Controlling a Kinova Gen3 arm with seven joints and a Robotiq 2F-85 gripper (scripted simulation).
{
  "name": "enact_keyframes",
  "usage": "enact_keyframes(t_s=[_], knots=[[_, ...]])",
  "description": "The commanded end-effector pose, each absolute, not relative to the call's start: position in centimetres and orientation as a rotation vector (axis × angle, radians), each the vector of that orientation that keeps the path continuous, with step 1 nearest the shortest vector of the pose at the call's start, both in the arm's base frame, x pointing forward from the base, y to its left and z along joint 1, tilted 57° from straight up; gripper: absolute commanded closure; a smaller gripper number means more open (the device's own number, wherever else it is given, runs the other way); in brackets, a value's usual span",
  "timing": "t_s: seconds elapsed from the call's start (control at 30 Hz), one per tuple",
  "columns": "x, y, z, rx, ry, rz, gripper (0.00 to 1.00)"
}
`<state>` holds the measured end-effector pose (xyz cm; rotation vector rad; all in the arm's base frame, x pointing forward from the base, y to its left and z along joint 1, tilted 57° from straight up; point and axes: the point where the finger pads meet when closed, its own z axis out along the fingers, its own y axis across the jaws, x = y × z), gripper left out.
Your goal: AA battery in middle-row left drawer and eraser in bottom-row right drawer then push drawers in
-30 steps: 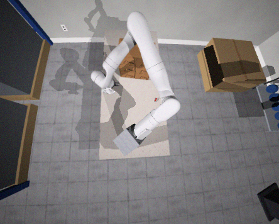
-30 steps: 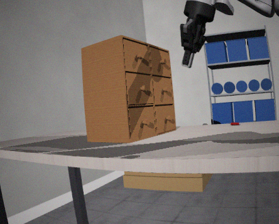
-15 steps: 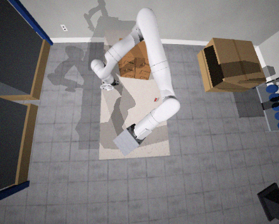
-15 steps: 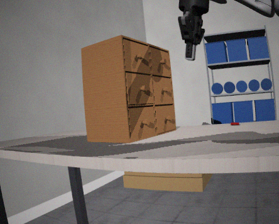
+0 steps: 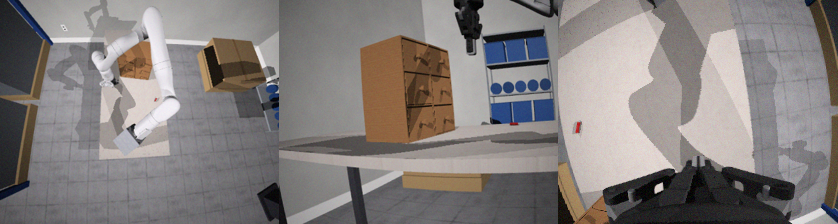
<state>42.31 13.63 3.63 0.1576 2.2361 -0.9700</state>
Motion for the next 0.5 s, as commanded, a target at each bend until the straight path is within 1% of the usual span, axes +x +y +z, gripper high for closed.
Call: enact_keyframes(t_s=[0.0,0.47], knots=[[42.44,13.84,3.94,0.179,2.249,-0.961,1.0],[41.89,14.15,3.98,0.211,2.305,-0.968,1.0]])
